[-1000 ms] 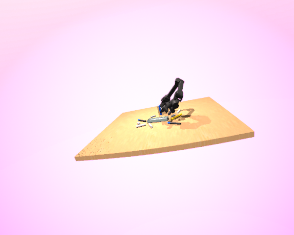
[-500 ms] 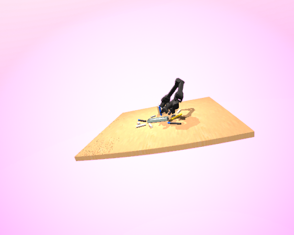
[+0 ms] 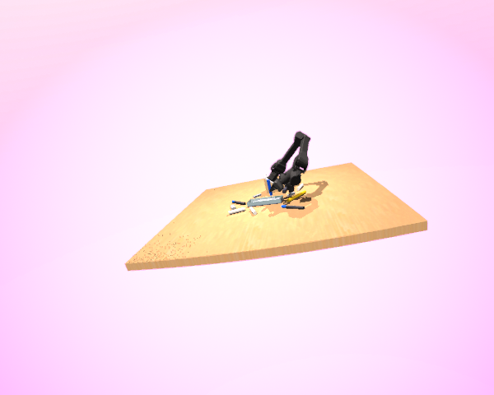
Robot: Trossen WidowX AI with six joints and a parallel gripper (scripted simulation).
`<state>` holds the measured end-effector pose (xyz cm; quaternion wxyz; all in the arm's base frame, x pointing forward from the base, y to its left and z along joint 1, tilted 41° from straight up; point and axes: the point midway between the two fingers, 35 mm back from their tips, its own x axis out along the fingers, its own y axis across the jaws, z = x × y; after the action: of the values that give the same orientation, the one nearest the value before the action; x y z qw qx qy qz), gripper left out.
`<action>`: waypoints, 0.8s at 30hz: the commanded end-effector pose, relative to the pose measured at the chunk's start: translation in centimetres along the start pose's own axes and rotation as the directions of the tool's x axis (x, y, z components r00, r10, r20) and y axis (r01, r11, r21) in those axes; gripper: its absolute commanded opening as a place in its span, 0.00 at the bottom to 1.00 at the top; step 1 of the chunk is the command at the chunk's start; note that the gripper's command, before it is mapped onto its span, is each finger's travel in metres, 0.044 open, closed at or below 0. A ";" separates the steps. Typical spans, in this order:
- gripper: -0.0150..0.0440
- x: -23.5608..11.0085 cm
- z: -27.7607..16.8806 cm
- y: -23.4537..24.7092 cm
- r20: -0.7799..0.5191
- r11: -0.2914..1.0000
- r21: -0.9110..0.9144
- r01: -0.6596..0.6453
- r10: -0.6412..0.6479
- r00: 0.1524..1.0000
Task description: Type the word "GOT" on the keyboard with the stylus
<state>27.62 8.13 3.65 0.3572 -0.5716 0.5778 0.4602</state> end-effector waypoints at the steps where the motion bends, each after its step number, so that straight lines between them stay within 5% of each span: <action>1: 0.39 0.1 0.2 0.0 0.002 1.000 0.006 -0.001 0.001 1.000; 24: 0.39 -0.6 -1.1 0.0 0.002 1.000 0.006 0.000 0.000 1.000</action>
<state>27.52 8.13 3.58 0.3568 -0.5703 0.5797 0.4598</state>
